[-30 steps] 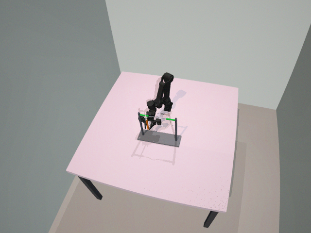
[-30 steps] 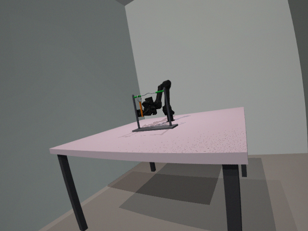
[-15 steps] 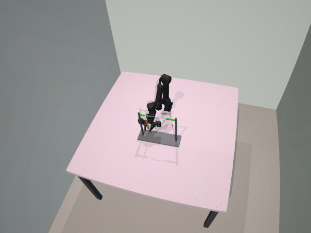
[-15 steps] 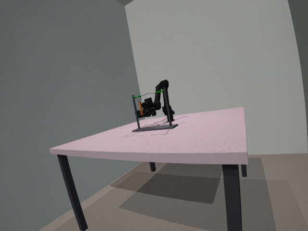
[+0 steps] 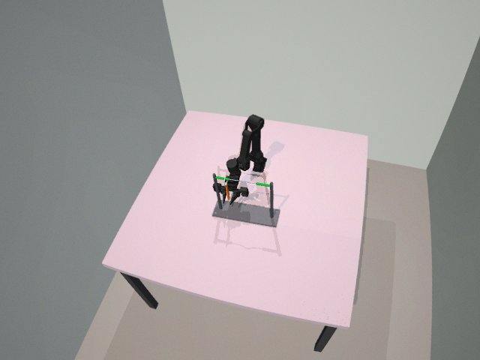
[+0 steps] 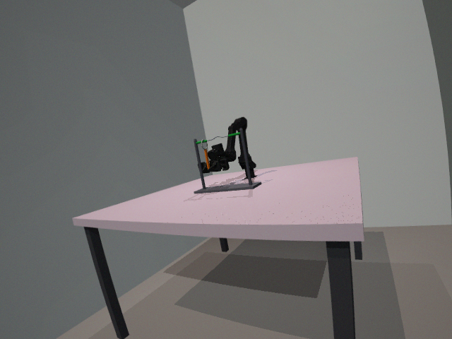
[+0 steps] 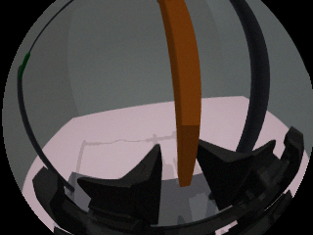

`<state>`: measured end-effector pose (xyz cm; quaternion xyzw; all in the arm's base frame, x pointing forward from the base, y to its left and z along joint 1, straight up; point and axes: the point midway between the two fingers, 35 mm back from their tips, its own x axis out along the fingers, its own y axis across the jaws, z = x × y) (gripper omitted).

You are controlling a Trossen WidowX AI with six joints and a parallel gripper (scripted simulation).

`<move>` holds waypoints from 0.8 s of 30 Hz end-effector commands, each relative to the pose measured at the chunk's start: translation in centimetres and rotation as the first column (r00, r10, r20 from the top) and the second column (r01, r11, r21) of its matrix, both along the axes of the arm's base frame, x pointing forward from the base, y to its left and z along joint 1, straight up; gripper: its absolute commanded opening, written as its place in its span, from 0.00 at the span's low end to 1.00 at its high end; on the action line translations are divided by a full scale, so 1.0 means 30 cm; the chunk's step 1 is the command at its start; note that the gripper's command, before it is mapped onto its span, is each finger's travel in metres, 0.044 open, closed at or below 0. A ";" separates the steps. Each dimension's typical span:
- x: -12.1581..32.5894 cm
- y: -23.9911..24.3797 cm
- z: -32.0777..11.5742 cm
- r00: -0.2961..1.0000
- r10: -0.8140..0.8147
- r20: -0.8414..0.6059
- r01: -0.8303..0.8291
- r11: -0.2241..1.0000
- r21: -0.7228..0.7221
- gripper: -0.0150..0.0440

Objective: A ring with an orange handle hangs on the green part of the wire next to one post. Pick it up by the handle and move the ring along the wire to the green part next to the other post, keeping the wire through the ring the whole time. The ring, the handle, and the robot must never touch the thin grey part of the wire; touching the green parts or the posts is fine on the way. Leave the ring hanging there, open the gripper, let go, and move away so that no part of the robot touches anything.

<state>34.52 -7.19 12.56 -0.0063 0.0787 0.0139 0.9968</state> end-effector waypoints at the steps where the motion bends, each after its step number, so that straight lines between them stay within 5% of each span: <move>1: 0.001 -0.002 0.001 1.000 -0.003 0.002 0.003 1.000 0.003 0.53; 13: 0.000 0.000 0.000 1.000 0.000 0.000 0.000 1.000 0.000 0.00; 24: 0.000 -0.001 0.011 1.000 0.000 0.000 0.000 1.000 0.001 0.00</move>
